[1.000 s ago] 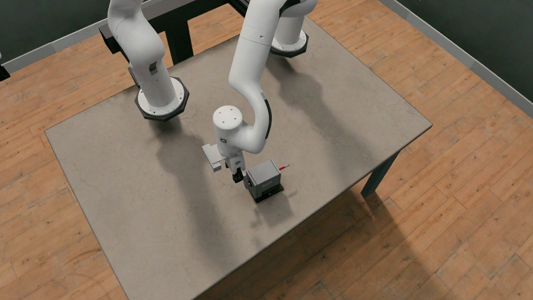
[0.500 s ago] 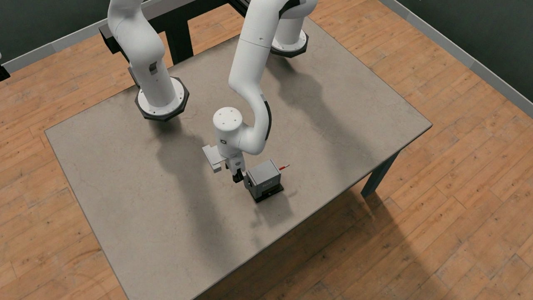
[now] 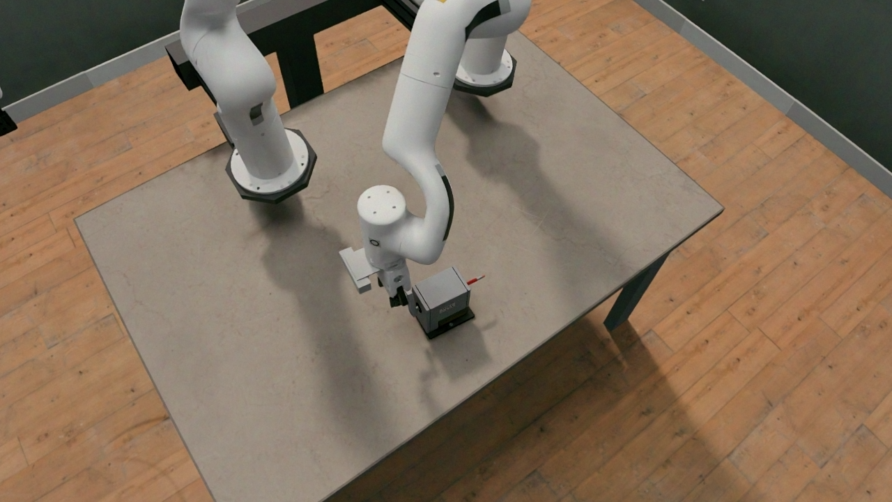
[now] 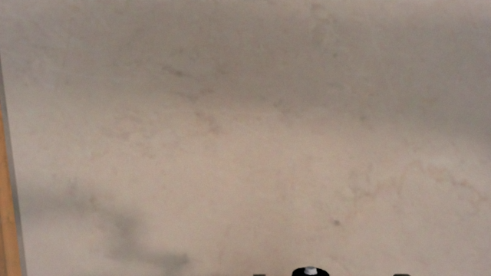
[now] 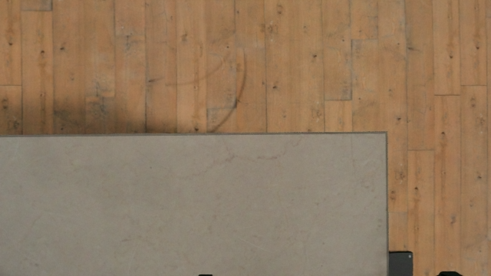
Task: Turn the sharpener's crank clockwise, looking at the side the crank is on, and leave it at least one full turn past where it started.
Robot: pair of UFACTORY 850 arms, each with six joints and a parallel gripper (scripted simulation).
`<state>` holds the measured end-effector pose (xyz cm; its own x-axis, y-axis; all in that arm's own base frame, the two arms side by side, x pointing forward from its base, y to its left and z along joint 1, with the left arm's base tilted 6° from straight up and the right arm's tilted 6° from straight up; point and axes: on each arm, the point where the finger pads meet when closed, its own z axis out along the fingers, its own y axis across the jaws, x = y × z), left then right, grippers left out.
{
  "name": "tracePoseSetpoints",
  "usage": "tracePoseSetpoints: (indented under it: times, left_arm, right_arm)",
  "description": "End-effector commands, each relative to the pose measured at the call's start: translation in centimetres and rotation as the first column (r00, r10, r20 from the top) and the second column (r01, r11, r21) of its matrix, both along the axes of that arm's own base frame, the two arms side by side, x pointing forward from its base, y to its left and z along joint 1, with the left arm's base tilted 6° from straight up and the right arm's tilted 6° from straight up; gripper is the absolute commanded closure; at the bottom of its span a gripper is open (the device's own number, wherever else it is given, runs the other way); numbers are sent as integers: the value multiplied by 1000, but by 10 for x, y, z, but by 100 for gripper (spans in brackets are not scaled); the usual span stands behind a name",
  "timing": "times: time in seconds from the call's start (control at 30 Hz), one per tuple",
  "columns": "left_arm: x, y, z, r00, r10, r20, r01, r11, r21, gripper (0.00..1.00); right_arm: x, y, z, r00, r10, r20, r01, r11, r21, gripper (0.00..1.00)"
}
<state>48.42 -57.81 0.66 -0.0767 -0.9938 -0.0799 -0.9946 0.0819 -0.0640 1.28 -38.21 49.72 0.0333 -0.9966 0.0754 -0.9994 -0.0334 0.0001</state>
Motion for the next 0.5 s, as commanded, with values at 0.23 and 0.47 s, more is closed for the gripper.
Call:
tracePoseSetpoints:
  times: [0.23, 0.47]
  left_arm:
    - [2, 0, -14, 1000, 0, 1, 0, 1000, -2, 45]
    - [2, 1, -19, 1000, 0, 1, 0, 1000, -2, 45]
  right_arm:
    - [0, 0, 1, 1000, 0, 0, 0, 1000, -2, 0]
    - [0, 0, 1, 1000, 0, 0, 0, 1000, -2, 0]
